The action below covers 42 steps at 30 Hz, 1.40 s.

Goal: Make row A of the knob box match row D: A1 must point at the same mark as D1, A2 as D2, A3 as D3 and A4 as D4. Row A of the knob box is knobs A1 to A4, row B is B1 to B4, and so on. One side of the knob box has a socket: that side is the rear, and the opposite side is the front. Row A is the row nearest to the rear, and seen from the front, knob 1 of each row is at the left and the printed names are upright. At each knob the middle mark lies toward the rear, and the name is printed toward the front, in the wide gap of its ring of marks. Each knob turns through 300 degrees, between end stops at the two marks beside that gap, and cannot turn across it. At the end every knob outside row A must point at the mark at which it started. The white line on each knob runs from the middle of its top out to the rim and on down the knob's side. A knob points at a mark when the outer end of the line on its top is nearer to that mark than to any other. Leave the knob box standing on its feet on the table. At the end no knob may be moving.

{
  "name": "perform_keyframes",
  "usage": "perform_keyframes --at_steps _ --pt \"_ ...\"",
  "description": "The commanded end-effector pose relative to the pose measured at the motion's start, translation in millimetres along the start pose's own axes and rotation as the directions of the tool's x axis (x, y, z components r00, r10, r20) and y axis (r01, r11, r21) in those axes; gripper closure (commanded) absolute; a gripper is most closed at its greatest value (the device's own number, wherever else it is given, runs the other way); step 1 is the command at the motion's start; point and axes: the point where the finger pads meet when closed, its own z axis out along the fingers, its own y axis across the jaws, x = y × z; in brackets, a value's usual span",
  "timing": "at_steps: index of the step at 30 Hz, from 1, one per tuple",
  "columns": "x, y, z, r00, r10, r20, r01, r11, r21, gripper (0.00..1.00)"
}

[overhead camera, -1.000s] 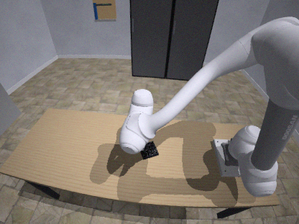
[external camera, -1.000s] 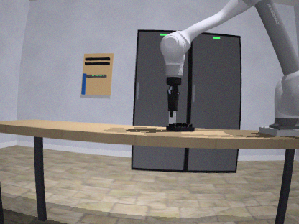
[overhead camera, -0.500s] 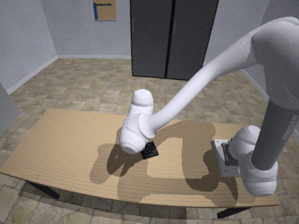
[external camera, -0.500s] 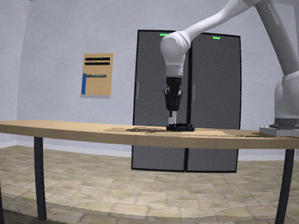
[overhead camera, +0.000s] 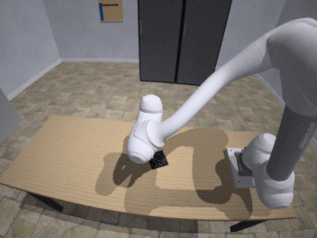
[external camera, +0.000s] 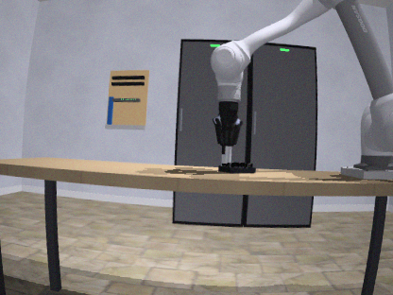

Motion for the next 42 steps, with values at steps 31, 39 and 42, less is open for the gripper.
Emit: perform_keyframes --at_steps 31,39,42 --pt "0.8 -1.8 3.9 0.979 0.205 0.003 -0.205 0.979 0.004 0.95" --pt "0.8 -1.8 3.9 0.979 0.205 0.003 -0.205 0.979 0.004 0.95" --pt "0.8 -1.8 3.9 0.979 0.205 0.003 -0.205 0.979 0.004 0.95"
